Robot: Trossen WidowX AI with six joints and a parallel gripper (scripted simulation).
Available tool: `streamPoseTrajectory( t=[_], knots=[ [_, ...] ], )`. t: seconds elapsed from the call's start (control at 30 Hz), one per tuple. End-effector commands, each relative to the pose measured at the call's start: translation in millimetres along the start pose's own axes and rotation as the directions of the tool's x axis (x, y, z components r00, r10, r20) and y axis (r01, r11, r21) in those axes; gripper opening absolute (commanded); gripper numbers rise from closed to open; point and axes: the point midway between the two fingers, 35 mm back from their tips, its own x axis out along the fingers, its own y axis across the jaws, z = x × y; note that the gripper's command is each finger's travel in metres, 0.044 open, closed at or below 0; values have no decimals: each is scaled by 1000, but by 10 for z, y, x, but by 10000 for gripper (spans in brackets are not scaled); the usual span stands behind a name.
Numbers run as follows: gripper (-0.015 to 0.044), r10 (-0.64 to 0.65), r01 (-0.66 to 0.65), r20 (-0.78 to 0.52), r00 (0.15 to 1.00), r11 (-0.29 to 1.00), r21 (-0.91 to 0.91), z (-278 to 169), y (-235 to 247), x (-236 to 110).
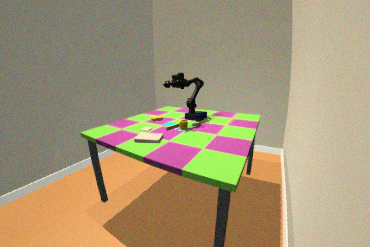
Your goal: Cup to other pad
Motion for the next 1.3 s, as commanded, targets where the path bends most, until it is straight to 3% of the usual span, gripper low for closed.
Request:
streamPoseTrajectory(
  t=[0.0,0.17,0.27,0.37,0.57,0.73,1.27],
  knots=[
    [374,4,-4,-12,1000,1000,10,-21,12,15],
    [242,96,-5,-337,937,966,260,-610,355,308],
    [167,143,91,-544,827,921,380,-1037,610,381],
    [167,159,247,-721,675,871,424,-1435,833,350],
    [167,97,596,-954,284,761,255,-2103,1180,52],
    [167,-18,761,-1000,-9,648,-19,-2429,1285,-297],
    [167,-25,767,-999,-24,641,-35,-2468,1254,-333]
  ],
)
